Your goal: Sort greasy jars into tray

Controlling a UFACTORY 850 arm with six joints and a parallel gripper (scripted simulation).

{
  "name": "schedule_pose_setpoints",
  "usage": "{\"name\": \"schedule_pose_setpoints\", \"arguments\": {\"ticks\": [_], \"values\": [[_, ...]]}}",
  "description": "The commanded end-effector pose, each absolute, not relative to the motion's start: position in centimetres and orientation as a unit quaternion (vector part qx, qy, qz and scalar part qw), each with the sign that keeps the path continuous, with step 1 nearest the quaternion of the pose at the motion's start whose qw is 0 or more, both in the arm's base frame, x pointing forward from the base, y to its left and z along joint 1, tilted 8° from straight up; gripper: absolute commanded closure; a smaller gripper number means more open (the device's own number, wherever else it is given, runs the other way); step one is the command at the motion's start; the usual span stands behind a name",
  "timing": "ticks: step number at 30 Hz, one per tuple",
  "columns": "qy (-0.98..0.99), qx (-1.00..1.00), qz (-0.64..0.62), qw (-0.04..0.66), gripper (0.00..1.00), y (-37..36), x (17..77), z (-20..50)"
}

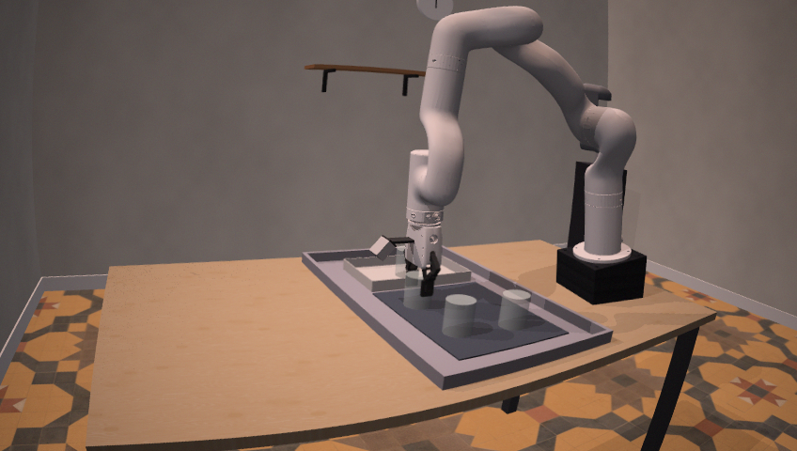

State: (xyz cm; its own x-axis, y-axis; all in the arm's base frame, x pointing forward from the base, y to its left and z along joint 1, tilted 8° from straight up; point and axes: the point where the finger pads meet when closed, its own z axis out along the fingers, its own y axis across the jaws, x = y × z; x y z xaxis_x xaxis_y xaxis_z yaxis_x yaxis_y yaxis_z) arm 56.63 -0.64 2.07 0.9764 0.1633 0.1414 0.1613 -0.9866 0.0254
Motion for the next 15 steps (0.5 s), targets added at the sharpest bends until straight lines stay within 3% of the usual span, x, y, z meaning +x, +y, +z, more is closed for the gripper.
{"name": "schedule_pose_setpoints", "arguments": {"ticks": [1, 15], "values": [[0.082, 0.994, 0.073, 0.007, 0.25, -0.63, 56.71, 2.15], [0.082, 0.994, 0.073, 0.007, 0.28, -0.63, 56.71, 2.15]]}}
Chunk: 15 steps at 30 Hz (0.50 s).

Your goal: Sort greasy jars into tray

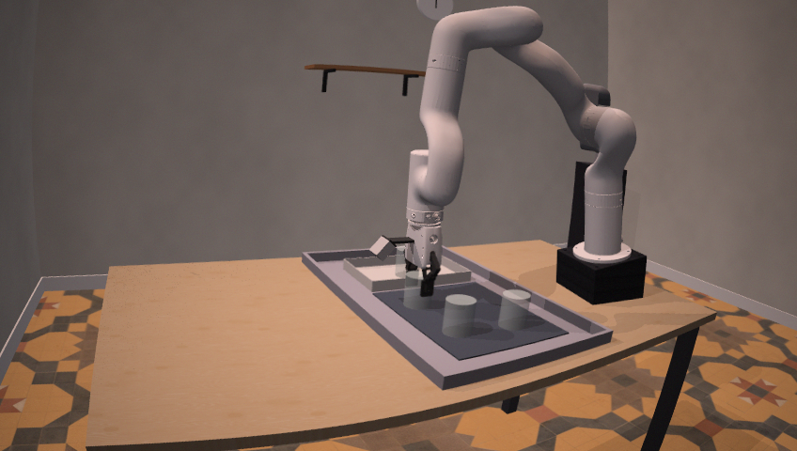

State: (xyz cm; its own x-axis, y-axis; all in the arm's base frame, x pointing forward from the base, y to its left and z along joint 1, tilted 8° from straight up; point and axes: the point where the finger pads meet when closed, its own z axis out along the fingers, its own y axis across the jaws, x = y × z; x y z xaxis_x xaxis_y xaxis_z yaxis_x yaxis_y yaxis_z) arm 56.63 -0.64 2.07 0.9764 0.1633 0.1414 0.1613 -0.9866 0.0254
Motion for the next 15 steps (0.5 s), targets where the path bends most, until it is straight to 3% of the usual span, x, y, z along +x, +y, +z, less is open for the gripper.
{"name": "schedule_pose_setpoints", "arguments": {"ticks": [1, 15], "values": [[0.082, 0.994, 0.073, 0.007, 0.28, -0.63, 56.71, 2.15], [0.082, 0.994, 0.073, 0.007, 0.31, -0.63, 56.71, 2.15]]}}
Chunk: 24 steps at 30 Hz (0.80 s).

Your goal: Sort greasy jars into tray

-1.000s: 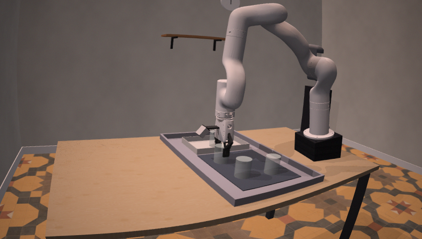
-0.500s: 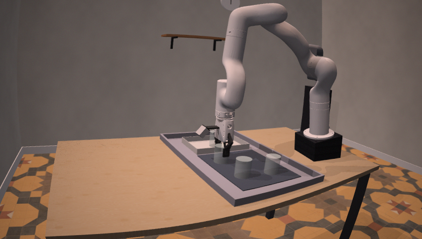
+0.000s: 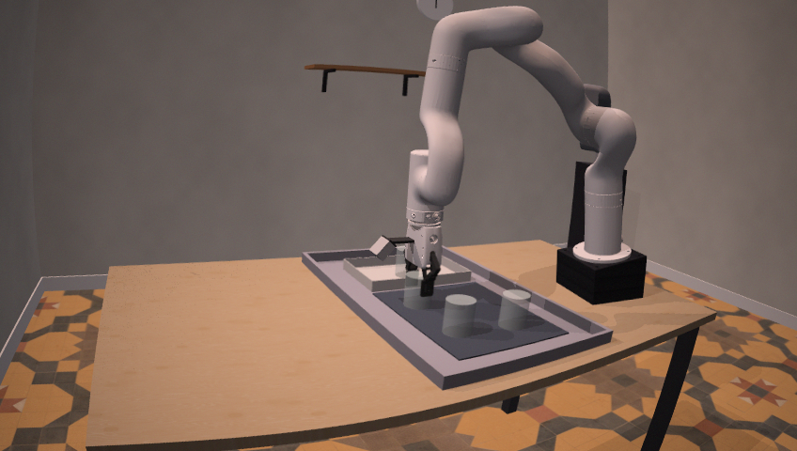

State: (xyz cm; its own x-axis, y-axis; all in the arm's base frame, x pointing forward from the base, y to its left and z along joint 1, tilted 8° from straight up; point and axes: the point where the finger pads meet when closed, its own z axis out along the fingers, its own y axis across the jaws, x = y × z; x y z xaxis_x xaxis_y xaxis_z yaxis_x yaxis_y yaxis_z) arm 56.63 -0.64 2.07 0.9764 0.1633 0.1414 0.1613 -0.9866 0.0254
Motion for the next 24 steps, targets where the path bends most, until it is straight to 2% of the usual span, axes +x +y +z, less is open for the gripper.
{"name": "schedule_pose_setpoints", "arguments": {"ticks": [1, 5, 6, 24], "values": [[0.082, 0.994, 0.073, 0.007, 0.31, -0.6, 56.7, 2.1], [0.082, 0.994, 0.073, 0.007, 0.31, -0.6, 56.7, 2.1], [0.082, 0.994, 0.073, 0.007, 1.00, -0.6, 56.7, 2.1], [0.082, 0.994, 0.073, 0.007, 1.00, -0.6, 56.5, 3.4]]}}
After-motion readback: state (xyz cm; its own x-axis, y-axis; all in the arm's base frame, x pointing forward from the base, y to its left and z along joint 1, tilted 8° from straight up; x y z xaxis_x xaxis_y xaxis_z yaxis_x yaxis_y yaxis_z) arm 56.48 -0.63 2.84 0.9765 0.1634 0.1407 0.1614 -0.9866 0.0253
